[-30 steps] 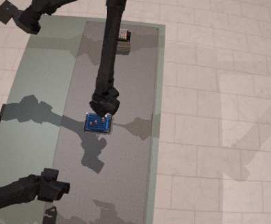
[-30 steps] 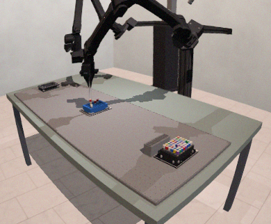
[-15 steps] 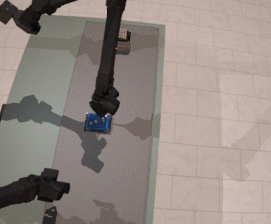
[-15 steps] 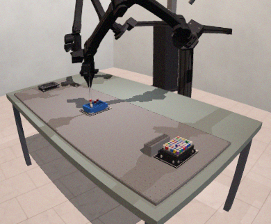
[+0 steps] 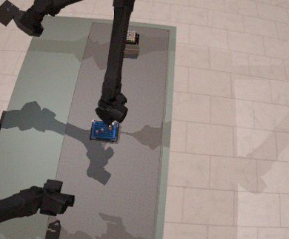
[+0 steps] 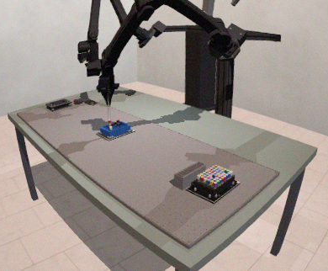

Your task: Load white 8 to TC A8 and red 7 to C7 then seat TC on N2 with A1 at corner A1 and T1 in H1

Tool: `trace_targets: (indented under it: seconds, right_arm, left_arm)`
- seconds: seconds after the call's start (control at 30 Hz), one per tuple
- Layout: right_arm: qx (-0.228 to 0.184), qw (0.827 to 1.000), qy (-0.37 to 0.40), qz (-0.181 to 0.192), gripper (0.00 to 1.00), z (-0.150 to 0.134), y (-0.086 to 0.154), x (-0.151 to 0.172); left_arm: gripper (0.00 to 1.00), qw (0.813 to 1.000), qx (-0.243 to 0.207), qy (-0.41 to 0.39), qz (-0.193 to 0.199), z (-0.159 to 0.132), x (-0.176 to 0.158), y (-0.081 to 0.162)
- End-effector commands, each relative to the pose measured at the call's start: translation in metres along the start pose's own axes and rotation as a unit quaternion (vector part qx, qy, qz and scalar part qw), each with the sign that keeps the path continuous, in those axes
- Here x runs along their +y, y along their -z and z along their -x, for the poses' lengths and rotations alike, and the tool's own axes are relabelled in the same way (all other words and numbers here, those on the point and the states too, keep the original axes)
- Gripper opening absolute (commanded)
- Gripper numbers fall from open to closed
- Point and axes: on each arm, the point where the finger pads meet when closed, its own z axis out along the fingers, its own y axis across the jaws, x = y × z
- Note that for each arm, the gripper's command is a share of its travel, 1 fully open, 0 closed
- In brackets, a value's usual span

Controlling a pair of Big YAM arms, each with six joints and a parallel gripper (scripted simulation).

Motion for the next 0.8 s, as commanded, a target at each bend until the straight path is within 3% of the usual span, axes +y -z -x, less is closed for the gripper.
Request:
trace_targets:
  seconds: [0.0, 0.77]
  right_arm:
    - [-0.003, 1.000, 0.007, 0.000, 1.00, 0.005, 0.002, -0.001]
    - [-0.003, 1.000, 0.007, 0.000, 1.00, 0.005, 0.002, -0.001]
  left_arm:
    - [0.09, 1.000, 0.001, 0.006, -0.003, 0.000, -0.005, -0.002]
    - [0.09, 1.000, 0.002, 0.003, -0.009, -0.012, -0.006, 0.002]
